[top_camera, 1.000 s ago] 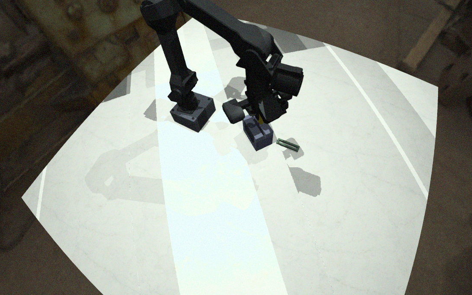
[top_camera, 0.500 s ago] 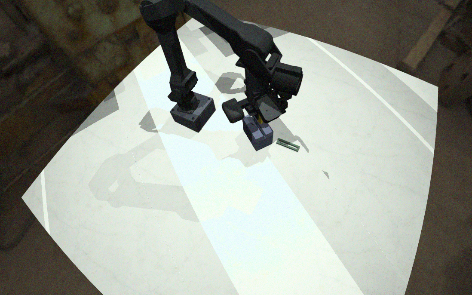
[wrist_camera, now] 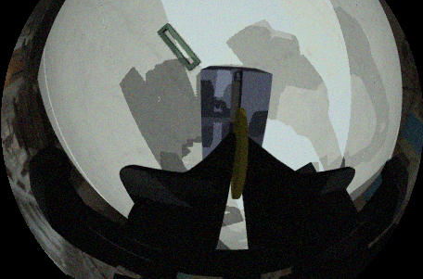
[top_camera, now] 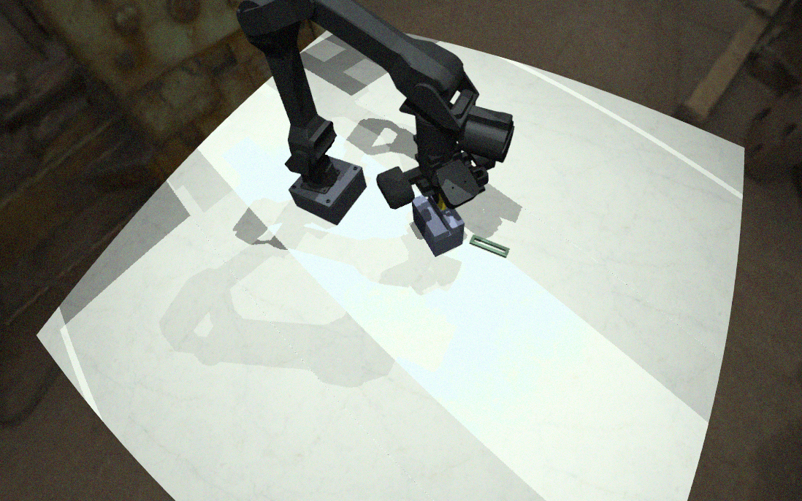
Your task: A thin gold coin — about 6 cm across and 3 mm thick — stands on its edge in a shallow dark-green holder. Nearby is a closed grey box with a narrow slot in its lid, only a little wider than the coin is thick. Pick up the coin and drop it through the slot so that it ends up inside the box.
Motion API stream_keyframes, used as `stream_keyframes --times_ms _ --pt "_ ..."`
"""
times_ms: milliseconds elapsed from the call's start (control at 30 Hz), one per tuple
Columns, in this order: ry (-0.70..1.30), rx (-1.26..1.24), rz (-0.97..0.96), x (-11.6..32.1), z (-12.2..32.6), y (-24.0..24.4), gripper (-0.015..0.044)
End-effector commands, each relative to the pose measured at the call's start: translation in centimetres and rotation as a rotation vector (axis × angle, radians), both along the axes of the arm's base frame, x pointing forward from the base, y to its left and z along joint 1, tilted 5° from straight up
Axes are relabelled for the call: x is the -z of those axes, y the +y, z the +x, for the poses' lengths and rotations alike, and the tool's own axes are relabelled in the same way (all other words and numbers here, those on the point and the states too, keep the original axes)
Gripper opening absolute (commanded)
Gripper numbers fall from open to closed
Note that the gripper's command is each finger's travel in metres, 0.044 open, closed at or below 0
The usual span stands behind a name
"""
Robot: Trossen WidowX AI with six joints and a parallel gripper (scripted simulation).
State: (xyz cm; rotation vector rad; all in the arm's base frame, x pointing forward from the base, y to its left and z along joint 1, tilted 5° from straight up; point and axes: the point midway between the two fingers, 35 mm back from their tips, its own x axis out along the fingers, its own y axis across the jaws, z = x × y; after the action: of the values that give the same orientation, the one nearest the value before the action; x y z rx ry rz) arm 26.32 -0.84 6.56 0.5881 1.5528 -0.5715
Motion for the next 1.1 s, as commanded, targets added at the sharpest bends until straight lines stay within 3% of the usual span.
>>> stream_keyframes --times_ms 0,1067 --pt "0.0 0.0 0.0 0.0 0.0 0.0 0.0" --pt "0.0 -0.006 0.0 1.1 -0.1 0.0 0.0"
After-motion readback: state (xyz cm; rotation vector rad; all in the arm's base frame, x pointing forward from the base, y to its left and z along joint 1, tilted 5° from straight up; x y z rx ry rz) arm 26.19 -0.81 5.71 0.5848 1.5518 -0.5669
